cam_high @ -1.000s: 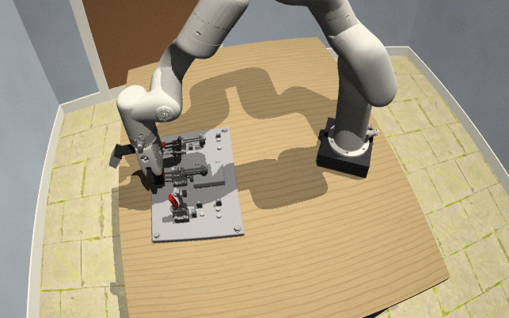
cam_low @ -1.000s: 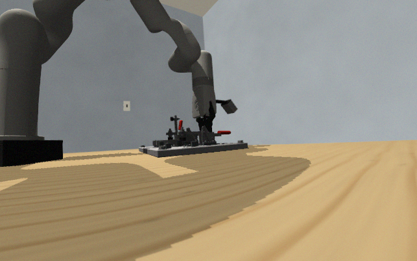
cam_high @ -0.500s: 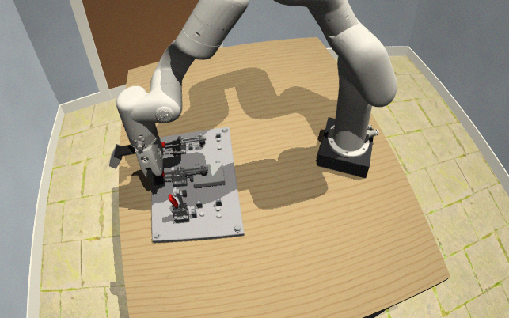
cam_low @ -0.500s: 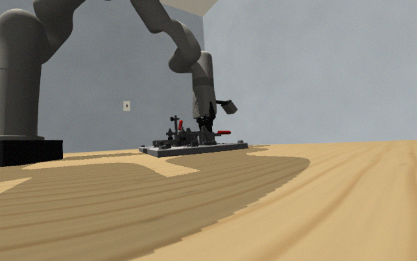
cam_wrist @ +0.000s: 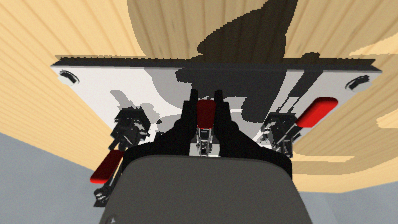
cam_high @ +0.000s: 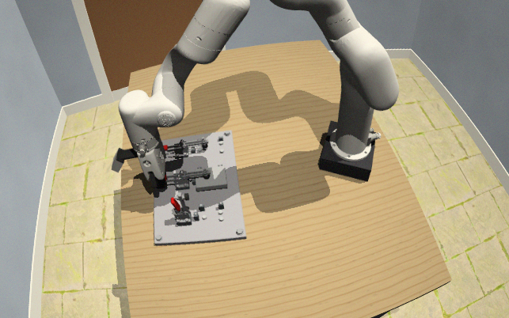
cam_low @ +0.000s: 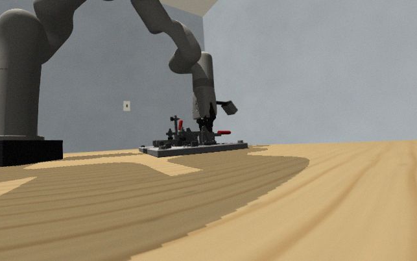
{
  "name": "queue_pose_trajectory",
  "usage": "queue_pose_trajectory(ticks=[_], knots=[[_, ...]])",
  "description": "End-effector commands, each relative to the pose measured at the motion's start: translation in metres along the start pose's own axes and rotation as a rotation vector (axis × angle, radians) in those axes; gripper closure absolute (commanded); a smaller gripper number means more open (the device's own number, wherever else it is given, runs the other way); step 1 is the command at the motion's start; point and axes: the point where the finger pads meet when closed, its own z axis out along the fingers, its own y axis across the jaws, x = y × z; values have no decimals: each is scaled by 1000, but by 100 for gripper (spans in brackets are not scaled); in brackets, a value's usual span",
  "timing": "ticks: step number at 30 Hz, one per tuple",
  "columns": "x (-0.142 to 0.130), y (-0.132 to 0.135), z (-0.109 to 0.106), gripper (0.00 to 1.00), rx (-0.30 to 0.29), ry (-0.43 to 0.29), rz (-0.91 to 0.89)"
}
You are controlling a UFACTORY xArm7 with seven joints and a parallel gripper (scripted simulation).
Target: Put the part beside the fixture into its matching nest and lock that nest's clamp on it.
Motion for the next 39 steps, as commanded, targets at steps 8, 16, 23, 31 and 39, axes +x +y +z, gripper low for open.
queue_pose_trajectory(ticks=[8, 16, 23, 31, 39], knots=[[1, 0, -2, 100, 0, 4, 0], [1, 0, -2, 53, 0, 4, 0], [1, 0, -2, 53, 0, 4, 0], [1, 0, -2, 53, 0, 4, 0], [1, 0, -2, 53, 0, 4, 0]])
